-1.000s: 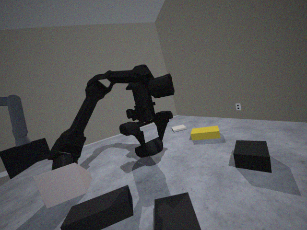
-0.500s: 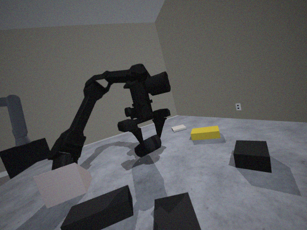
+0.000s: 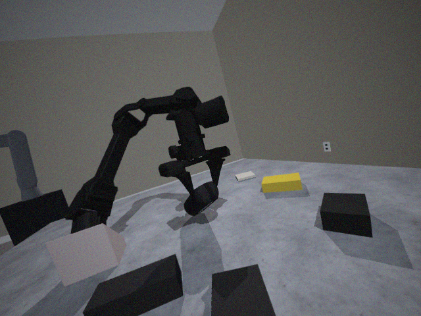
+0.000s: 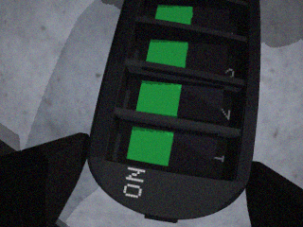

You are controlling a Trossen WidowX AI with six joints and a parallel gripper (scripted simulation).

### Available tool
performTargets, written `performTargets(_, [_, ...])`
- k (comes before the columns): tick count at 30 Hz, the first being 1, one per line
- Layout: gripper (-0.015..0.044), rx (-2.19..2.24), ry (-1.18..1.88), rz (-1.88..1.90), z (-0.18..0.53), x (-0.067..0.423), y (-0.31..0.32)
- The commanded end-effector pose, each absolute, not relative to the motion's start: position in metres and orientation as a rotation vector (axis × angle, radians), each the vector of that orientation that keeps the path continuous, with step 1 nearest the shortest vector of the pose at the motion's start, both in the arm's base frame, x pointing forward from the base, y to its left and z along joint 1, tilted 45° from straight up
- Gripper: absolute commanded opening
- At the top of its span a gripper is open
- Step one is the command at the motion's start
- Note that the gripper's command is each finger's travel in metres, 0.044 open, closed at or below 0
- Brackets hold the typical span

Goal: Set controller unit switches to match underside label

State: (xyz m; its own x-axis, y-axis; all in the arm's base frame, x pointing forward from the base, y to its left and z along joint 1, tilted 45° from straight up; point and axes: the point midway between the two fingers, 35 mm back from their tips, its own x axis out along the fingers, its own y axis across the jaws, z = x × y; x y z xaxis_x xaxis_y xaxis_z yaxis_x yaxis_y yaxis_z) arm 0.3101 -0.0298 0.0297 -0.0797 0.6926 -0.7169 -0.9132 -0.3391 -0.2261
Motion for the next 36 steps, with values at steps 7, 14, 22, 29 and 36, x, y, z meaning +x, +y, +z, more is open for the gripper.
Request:
performTargets(7, [0.0335,-0.941,0.351,1.685,0.041,0.309,-0.029])
performTargets(14, [0.0335,-0.952,0.36,1.68,0.045,0.307,-0.028])
performTargets(22, [0.0335,-0.963,0.368,1.674,0.05,0.305,-0.027])
performTargets(29, [0.0335,-0.972,0.376,1.67,0.055,0.302,-0.026])
performTargets(36, [0.0335,-0.984,0.385,1.664,0.06,0.301,-0.025])
